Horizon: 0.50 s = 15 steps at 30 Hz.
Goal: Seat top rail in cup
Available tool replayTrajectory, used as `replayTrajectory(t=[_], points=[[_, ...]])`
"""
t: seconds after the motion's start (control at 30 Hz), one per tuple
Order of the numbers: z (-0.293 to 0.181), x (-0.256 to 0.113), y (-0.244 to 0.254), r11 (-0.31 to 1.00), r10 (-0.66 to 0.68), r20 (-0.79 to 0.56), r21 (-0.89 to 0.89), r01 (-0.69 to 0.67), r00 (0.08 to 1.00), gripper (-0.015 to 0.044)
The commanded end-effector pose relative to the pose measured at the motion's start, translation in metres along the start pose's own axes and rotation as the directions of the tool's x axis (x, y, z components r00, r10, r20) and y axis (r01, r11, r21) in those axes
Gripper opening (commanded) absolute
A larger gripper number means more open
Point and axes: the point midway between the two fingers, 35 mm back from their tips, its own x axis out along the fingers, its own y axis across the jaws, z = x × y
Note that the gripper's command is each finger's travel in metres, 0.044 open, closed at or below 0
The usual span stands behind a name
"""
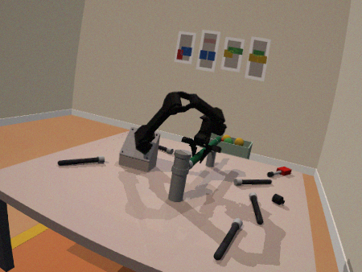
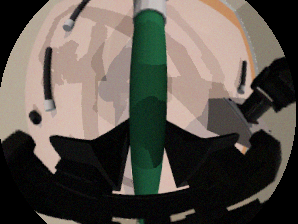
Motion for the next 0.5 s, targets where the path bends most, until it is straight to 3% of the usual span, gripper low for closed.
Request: replayTrajectory(t=[0.0, 0.47], points=[[0.0002, -0.0022, -0.0001, 1.000, 0.003, 0.002, 0.002, -0.003, 1.000, 0.0000], [0.0005, -0.0038, -0.0002, 1.000, 0.003, 0.008, 0.003, -0.003, 1.000, 0.0000]])
